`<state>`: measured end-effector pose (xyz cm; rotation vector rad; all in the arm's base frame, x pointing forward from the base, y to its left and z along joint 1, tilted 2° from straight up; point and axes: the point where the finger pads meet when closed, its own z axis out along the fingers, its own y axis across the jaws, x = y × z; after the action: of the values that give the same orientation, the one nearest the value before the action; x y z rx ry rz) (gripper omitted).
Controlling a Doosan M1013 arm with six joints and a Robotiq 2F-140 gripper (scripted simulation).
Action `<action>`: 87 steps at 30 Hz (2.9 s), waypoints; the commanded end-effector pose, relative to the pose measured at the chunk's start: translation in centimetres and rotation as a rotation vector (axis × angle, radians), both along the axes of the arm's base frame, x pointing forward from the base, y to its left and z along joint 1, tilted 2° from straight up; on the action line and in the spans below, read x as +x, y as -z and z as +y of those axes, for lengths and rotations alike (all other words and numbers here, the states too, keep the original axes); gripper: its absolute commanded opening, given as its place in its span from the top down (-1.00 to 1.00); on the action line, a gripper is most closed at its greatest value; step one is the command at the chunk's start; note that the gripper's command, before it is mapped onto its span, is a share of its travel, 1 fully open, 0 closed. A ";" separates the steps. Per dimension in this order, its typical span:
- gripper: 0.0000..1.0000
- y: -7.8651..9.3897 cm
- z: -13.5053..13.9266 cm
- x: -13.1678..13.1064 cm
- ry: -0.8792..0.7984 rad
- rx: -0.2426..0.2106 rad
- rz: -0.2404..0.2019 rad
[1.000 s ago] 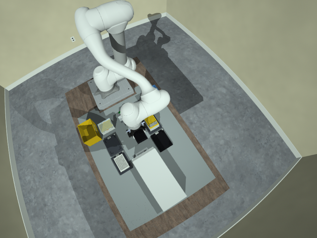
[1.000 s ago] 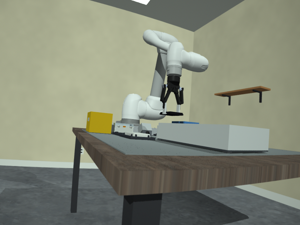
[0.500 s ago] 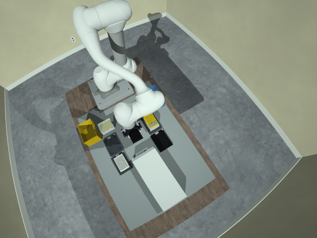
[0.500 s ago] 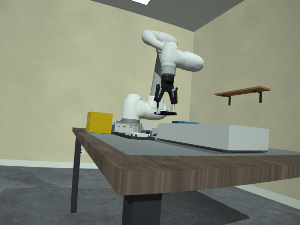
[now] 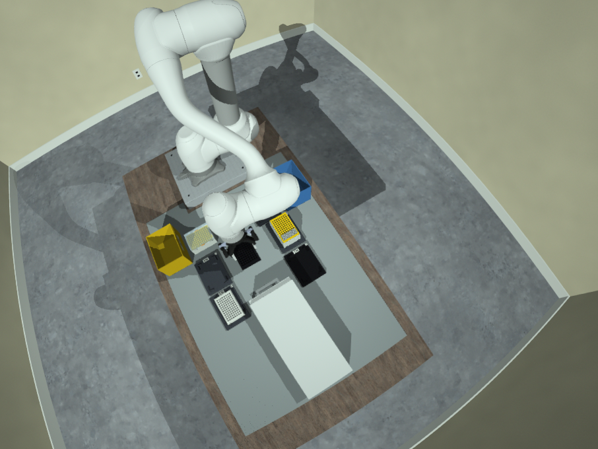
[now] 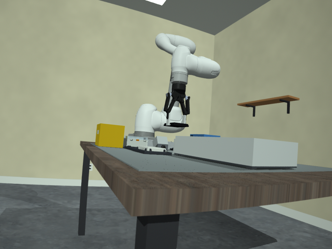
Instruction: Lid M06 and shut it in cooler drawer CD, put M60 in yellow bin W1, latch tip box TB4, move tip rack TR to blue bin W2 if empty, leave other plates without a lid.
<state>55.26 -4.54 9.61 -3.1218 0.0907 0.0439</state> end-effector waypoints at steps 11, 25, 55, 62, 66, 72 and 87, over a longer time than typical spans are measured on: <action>1.00 0.0 -2.8 -2.2 0.000 0.000 0.000; 1.00 0.0 -5.3 -4.2 0.000 0.000 0.000; 1.00 0.0 -10.7 -8.5 0.000 0.000 0.000; 1.00 0.0 -12.2 -9.6 0.000 0.000 0.000; 1.00 0.0 -12.8 -10.1 0.000 0.000 0.000; 1.00 0.0 -13.8 -10.9 0.000 0.000 0.000; 1.00 -0.1 -16.6 -13.1 0.000 0.000 0.000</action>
<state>42.64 -20.48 9.66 -3.1218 0.0911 0.0439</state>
